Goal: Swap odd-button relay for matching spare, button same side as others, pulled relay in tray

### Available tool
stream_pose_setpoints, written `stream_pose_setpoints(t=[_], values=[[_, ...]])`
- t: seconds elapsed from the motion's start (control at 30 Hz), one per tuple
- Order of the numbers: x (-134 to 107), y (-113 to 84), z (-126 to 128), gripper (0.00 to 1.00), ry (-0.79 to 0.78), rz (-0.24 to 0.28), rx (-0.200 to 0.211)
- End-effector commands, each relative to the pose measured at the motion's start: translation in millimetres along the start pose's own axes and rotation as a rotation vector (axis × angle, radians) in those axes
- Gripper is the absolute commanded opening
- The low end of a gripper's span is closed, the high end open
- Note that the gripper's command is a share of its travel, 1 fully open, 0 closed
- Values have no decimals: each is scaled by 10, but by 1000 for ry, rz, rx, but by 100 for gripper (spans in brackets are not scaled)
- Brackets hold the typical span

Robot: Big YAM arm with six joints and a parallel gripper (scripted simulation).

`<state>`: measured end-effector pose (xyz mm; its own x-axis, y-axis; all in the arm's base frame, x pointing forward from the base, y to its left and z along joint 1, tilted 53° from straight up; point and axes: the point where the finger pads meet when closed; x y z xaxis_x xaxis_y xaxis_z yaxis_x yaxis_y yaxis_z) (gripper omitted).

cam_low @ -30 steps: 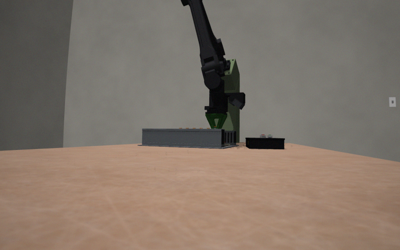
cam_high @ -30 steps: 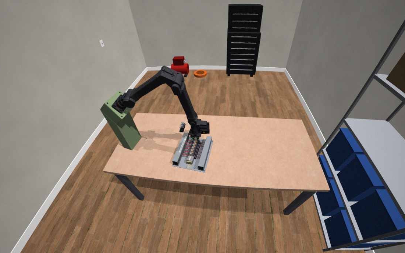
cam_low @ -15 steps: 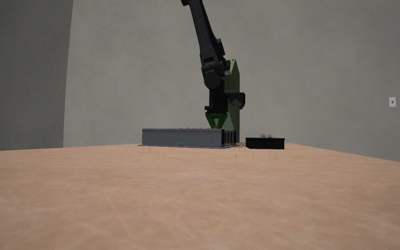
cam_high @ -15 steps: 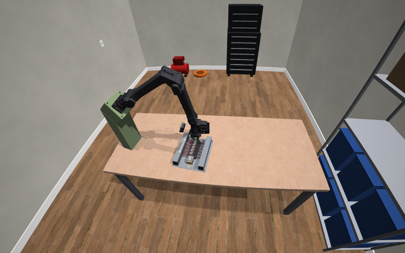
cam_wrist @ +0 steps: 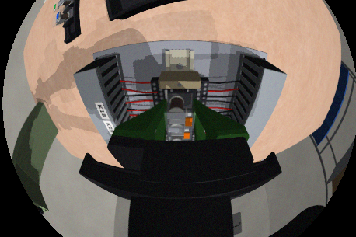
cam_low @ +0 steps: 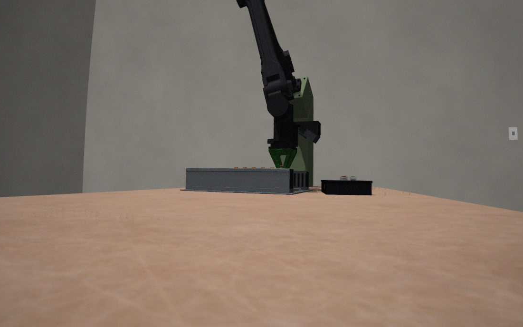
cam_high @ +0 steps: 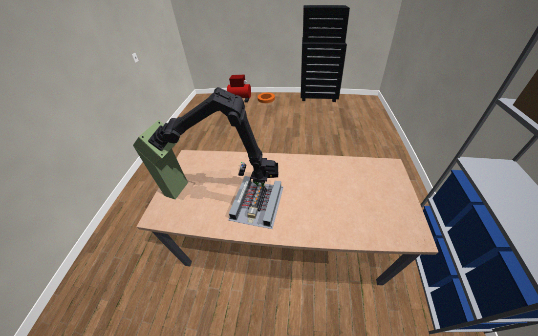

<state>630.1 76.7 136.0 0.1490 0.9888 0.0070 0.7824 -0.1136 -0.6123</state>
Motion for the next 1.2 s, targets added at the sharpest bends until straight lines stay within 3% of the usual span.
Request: stream_pose_setpoints(t=[0.0, 1.17], values=[[85, -137, -143, 0, 1, -21, -32], [125, -169, -114, 0, 0, -25, -31]])
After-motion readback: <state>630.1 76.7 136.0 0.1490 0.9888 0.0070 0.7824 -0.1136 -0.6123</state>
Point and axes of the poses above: the point where the finger pads meet when closed, its own y axis out along the fingers, its own z axis across the jaws, x = y × z, and after that the axes turned 6 degrees about y, right-handed
